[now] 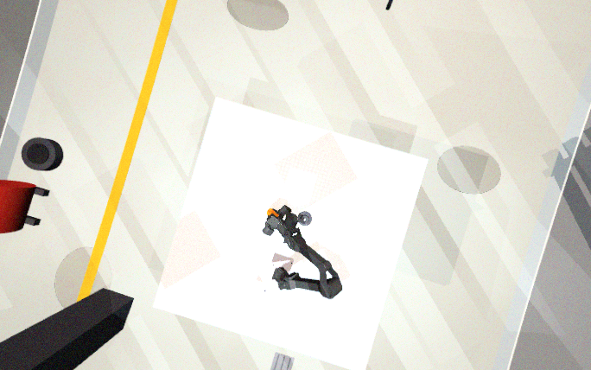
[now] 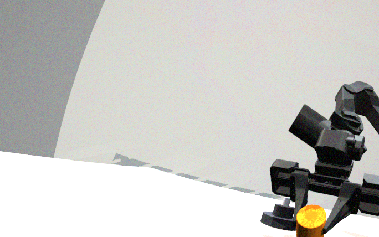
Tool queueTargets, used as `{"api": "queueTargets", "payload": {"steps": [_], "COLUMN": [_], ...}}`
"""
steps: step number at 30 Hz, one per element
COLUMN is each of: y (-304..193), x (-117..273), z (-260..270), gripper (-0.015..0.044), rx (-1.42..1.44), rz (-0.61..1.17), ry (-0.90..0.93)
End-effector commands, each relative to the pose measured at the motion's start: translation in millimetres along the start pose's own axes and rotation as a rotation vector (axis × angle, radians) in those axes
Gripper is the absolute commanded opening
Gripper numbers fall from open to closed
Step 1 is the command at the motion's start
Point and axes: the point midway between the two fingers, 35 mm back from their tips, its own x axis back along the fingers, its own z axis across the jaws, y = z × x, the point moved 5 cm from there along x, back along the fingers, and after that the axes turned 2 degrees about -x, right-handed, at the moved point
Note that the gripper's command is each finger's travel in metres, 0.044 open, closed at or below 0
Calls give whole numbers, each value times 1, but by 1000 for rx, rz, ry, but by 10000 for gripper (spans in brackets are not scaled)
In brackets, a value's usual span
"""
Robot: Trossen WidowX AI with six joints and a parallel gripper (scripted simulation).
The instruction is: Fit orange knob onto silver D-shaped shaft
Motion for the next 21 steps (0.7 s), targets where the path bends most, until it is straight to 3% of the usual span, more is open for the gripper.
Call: {"api": "queueTargets", "payload": {"steps": [1, 21], "y": [-7, -36], "x": [3, 10], "z": [1, 1], "gripper": [179, 179], "rx": [7, 9], "rz": [-59, -333], "ry": [3, 17]}}
